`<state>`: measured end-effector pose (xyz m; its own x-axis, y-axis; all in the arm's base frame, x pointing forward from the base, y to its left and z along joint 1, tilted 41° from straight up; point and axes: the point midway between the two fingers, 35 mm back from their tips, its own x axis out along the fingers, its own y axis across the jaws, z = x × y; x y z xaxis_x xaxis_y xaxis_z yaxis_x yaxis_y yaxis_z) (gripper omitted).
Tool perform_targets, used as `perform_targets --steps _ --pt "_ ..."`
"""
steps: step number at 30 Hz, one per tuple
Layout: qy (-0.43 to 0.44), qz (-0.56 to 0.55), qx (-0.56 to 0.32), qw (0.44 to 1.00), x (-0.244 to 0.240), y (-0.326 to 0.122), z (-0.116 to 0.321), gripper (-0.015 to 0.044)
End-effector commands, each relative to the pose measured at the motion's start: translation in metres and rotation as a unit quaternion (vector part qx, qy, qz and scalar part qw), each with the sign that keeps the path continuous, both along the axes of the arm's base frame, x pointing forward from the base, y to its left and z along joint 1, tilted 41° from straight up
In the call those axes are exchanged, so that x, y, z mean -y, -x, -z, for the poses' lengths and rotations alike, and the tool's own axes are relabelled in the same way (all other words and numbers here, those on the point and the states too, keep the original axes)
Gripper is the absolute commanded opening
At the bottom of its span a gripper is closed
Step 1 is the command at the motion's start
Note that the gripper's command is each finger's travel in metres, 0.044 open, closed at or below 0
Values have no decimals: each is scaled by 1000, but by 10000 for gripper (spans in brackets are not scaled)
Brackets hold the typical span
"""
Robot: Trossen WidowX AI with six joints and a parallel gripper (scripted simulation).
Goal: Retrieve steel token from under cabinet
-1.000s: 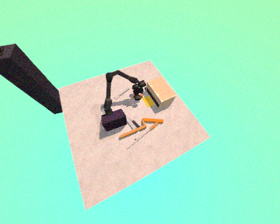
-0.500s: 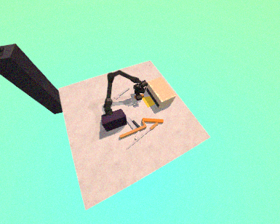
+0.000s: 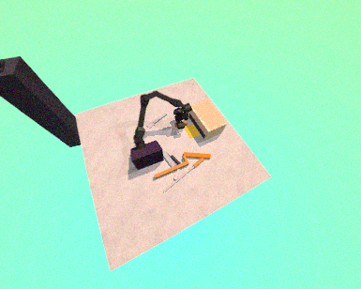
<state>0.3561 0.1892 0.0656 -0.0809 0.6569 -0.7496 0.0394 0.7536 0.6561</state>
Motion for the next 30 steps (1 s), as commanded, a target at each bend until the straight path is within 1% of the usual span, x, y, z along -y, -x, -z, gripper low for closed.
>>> perform_targets --steps 1,9,30 --pt "-1 0 2 1000 0 -6 1 0" --pt "-1 0 2 1000 0 -13 2 0" --pt "0 0 2 1000 18 -13 19 0"
